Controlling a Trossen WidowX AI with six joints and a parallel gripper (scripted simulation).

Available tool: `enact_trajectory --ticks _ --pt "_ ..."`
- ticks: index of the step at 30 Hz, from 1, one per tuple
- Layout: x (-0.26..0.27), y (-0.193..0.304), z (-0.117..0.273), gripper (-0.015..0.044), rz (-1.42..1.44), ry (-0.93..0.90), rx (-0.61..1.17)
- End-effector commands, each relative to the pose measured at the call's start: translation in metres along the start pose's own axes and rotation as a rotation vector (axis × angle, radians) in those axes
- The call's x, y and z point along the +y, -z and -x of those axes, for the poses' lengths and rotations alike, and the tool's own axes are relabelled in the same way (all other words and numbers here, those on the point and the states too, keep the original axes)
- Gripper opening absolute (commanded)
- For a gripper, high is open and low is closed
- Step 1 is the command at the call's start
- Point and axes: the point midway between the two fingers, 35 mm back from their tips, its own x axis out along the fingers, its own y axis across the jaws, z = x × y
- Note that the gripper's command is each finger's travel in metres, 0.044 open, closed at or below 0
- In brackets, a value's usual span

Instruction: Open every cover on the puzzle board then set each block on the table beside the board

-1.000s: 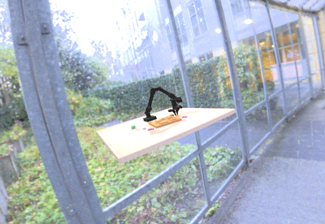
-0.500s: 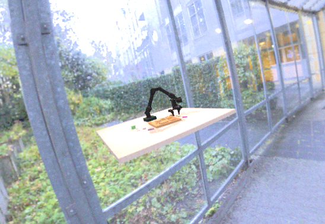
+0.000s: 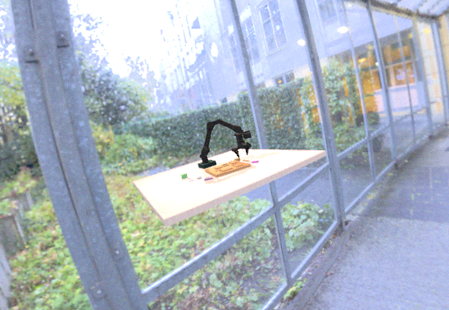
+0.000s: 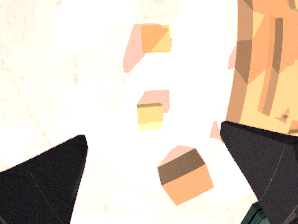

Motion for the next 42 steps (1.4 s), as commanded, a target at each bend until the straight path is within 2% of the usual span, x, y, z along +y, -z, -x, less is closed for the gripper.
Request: enact_trajectory --ticks 1,8,13,30,42 --pt "0.001 -0.001 0.019 0.044 -0.001 -0.009 -0.013" --pt "-0.001 0.0 0.041 0.044 0.0 -0.007 -0.013" --pt "-0.001 0.0 0.043 0.044 0.0 -0.006 -0.013" --pt "-0.057 -0.052 0.046 0.0 0.102 -0.023 -0.008" --pt "-0.112 -0.08 0.044 0.0 0.147 0.008 -0.014"
